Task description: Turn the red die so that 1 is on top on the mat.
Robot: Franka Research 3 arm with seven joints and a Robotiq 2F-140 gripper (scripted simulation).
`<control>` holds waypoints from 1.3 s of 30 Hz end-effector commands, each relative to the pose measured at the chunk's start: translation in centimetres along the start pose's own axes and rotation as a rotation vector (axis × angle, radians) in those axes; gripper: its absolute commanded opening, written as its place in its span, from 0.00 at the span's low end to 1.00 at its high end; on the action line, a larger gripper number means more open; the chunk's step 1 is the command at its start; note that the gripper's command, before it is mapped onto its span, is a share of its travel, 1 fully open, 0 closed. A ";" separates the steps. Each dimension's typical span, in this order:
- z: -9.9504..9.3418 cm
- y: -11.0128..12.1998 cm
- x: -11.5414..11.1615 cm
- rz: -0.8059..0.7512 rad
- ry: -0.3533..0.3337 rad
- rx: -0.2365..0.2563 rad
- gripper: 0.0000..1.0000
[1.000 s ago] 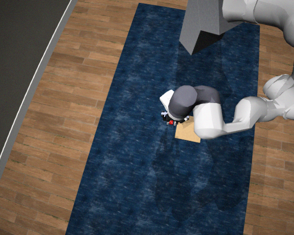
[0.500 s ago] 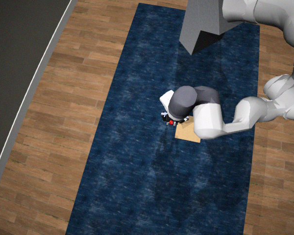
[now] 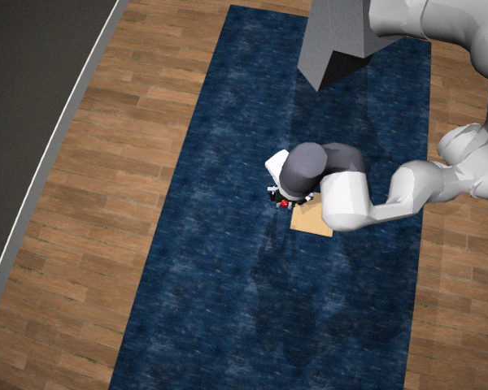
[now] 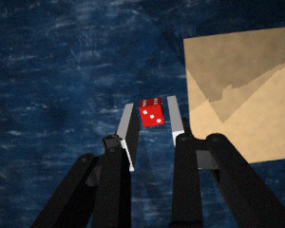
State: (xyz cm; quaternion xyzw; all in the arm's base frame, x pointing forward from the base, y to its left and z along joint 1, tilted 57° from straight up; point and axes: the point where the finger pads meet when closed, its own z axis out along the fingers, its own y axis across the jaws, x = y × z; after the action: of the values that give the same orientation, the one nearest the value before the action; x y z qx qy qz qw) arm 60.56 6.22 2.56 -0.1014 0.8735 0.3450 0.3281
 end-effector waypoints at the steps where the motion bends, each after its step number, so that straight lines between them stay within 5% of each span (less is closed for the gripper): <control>1: 0.1 0.0 0.0 0.004 -0.002 0.000 0.21; 10: 0.1 0.0 0.0 0.004 -0.002 0.000 0.21; 11: 0.1 0.0 0.0 0.004 -0.002 0.000 0.09; 39: 0.1 0.0 0.0 0.004 -0.002 0.000 0.09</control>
State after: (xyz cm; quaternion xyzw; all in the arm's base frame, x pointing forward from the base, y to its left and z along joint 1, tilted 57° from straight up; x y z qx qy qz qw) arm 60.57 6.20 2.57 -0.1012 0.8735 0.3449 0.3283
